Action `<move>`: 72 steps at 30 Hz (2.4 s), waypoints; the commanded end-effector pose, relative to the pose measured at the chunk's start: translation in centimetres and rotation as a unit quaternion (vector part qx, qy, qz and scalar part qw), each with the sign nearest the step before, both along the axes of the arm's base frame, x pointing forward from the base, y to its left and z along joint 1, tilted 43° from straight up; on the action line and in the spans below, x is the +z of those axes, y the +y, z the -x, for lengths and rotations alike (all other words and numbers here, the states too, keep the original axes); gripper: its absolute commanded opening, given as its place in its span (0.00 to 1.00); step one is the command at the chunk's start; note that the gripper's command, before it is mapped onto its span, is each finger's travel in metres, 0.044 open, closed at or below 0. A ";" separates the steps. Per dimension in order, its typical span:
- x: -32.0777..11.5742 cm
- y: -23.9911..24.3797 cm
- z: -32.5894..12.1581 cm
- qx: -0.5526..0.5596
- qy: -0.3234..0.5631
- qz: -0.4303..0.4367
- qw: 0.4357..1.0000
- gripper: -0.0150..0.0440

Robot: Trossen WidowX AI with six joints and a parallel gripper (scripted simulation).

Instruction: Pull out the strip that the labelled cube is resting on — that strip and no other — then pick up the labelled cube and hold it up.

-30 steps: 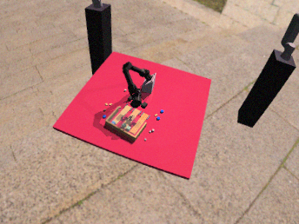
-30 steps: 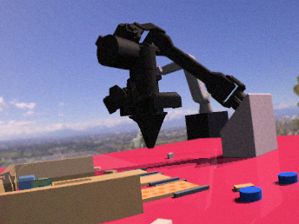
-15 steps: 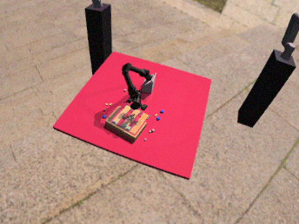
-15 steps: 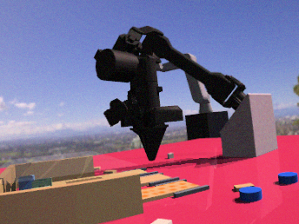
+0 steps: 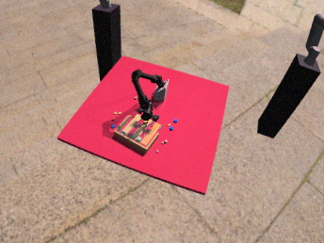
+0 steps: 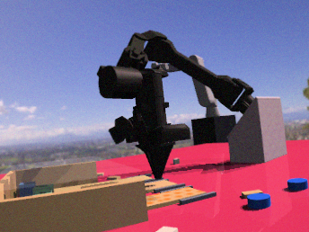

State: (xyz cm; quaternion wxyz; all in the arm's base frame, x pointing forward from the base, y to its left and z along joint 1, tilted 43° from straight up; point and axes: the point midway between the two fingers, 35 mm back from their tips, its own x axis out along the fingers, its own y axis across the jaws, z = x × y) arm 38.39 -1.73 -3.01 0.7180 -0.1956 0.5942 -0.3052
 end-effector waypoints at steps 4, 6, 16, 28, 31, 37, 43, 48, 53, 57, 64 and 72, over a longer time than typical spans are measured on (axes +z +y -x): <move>-0.7 -1.0 0.0 0.002 0.001 0.004 1.000 0.25; -0.7 -1.0 0.0 0.002 0.001 0.004 1.000 0.25; -0.7 -1.0 0.0 0.002 0.001 0.004 1.000 0.25; -0.7 -1.0 0.0 0.002 0.001 0.004 1.000 0.25; -0.8 -1.1 0.0 0.002 0.001 0.004 1.000 0.25; -0.8 -1.1 -0.1 0.002 0.001 0.004 1.000 0.25; -0.8 -1.2 -0.1 0.002 0.001 0.004 1.000 0.25; -0.9 -1.2 -0.1 0.002 0.001 0.004 1.000 0.25; -1.0 -1.1 0.4 0.002 0.001 0.004 1.000 0.25; -1.2 -1.0 1.0 0.002 0.001 0.004 1.000 0.25; -1.5 -0.9 2.0 0.002 0.002 0.004 1.000 0.25; -1.8 -0.9 3.2 0.002 0.002 0.004 1.000 0.25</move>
